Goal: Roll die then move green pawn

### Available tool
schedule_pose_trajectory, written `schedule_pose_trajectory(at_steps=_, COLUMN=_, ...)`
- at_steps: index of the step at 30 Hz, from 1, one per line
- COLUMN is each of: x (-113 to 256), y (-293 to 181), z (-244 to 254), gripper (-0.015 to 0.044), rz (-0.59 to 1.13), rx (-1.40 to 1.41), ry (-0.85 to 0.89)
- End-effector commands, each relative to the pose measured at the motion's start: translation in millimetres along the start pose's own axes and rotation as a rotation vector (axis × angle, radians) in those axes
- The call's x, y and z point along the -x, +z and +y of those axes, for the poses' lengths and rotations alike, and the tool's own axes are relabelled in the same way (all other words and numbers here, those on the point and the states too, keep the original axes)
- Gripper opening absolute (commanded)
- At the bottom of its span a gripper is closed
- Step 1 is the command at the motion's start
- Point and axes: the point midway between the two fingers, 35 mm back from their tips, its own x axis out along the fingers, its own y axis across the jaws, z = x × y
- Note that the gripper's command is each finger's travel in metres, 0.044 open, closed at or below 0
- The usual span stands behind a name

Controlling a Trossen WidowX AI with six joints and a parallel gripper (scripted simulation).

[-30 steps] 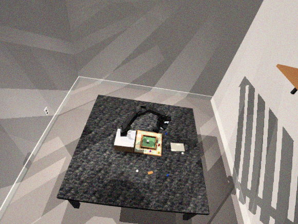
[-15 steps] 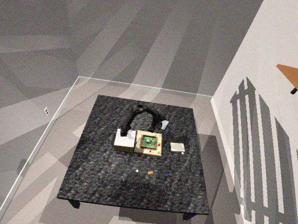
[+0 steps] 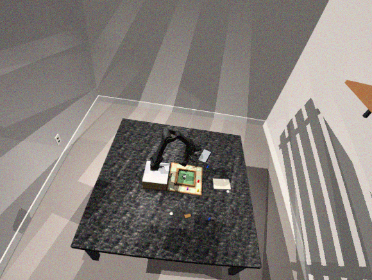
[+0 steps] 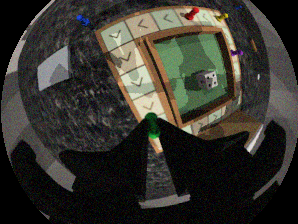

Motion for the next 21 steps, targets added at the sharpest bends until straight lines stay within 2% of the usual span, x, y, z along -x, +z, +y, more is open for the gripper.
schedule_pose_trajectory(at_steps=1, x=-8.7, y=-3.4, z=-1.1, gripper=0.0000, rz=0.007, rx=-0.005, ry=0.000)
schedule_pose_trajectory(at_steps=8, x=-35.5, y=-4.0, z=-1.5, gripper=0.0000, rz=0.007, rx=-0.005, ry=0.000)
schedule_pose_trajectory(at_steps=21, x=-46.0, y=-4.1, z=-1.6, gripper=0.0000, rz=0.007, rx=-0.005, ry=-0.001)
